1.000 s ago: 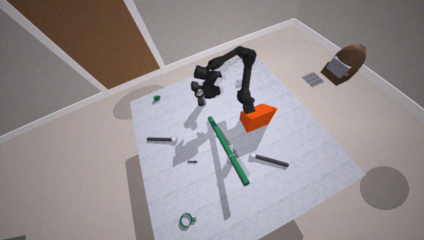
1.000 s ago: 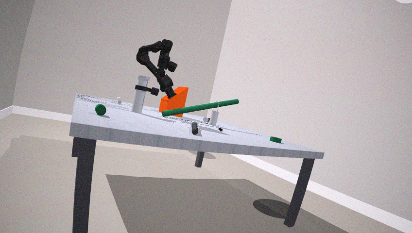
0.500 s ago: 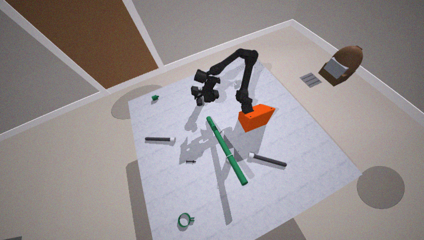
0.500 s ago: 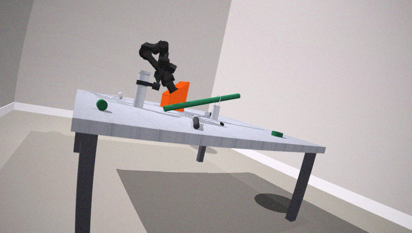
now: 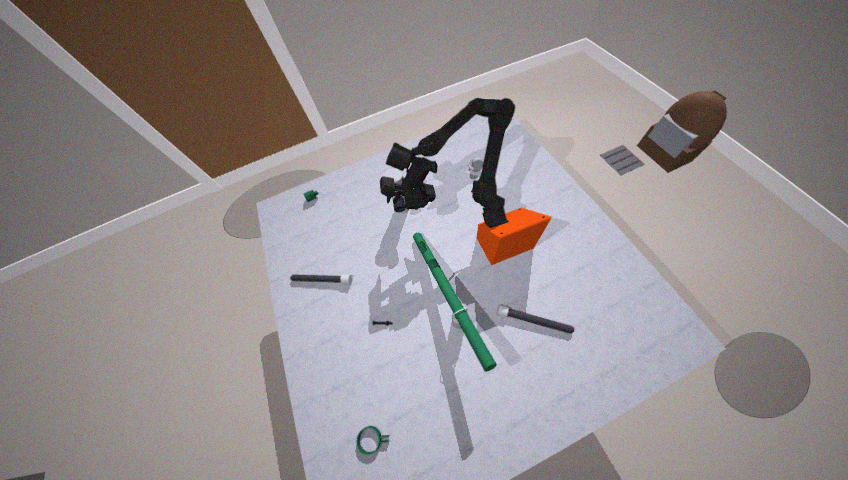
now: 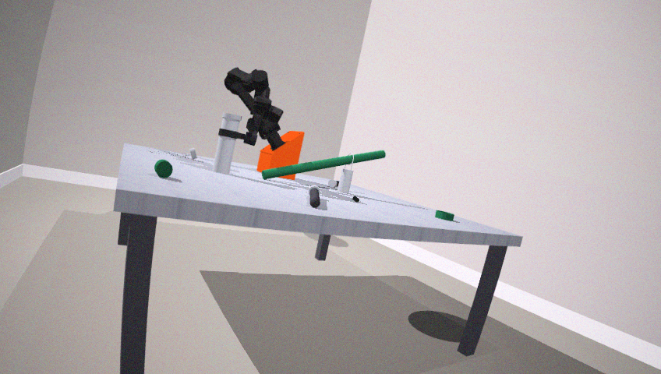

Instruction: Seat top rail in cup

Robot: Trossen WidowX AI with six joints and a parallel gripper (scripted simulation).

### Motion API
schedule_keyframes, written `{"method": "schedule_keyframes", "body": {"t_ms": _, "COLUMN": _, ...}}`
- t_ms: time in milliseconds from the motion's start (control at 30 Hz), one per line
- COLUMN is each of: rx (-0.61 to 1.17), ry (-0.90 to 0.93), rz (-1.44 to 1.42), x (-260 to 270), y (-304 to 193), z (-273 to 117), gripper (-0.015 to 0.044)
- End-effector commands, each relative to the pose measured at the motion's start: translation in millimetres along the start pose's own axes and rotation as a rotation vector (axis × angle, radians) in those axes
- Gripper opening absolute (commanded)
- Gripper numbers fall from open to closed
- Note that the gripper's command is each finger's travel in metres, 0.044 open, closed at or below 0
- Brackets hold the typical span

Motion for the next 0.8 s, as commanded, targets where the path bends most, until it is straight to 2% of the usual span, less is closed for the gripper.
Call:
{"method": "schedule_keyframes", "body": {"t_ms": 0, "rx": -0.004, "ry": -0.001, "rz": -0.007, "x": 0, "y": 1, "z": 8, "gripper": 0.0440}}
{"method": "schedule_keyframes", "body": {"t_ms": 767, "rx": 0.003, "ry": -0.005, "rz": -0.008, "x": 2, "y": 0, "z": 45, "gripper": 0.0440}}
Point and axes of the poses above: the point midway between the two fingers, 35 mm back from their tips, its own z axis out along the fingers, its own x axis across the jaws, y = z × x, the point moved 7 cm from there along -z, back along the fingers, and after that the axes turned 13 degrees about -z, right-handed, at the moved point
